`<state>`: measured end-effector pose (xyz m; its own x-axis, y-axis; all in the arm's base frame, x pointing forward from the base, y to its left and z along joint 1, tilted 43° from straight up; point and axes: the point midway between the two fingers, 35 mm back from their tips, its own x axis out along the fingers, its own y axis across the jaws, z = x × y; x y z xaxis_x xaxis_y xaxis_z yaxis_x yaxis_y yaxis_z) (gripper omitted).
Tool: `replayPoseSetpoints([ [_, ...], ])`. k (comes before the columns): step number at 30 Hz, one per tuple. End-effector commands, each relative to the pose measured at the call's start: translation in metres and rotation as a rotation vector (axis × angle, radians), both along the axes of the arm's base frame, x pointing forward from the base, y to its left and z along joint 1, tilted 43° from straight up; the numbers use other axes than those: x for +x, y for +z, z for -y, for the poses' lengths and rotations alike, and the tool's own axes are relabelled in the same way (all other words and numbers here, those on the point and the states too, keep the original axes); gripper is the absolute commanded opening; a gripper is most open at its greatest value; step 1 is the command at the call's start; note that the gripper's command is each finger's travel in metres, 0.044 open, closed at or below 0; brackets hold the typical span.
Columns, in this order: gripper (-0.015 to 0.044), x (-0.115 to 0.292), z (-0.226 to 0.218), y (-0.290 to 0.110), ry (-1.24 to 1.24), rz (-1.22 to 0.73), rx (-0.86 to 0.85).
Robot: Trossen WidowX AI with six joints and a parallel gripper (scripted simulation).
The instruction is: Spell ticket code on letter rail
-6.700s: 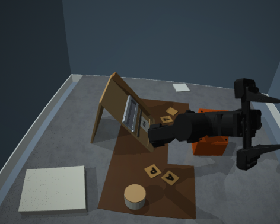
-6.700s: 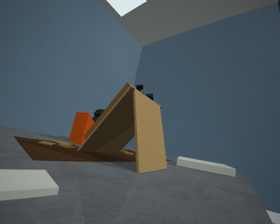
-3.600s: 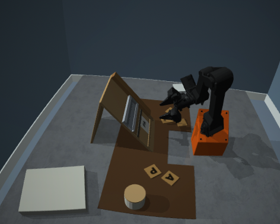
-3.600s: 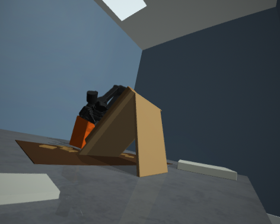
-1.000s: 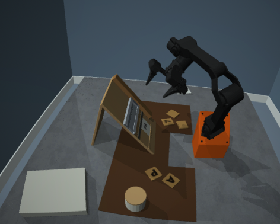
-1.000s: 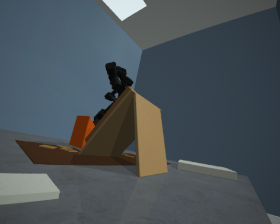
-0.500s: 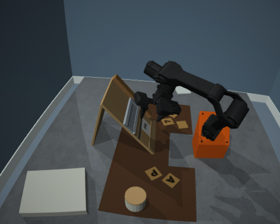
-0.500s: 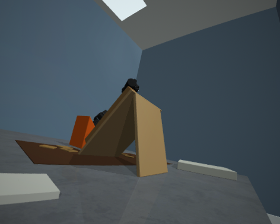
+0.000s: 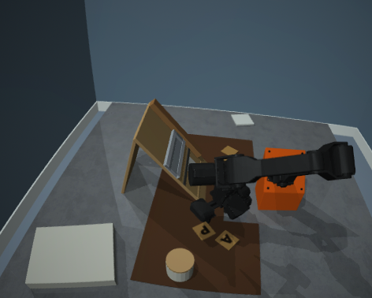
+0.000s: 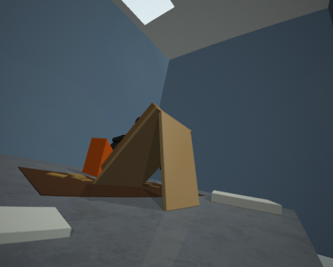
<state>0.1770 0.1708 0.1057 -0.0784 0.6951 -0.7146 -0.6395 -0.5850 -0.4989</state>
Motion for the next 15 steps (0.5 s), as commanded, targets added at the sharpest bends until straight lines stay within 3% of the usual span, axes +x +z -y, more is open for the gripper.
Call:
replayPoseSetpoints([
  [1,0.034,-0.043,-0.026,-0.007,0.124,0.05,-0.005],
  [15,0.034,-0.055,-0.04,-0.017,0.167,0.067,-0.001],
])
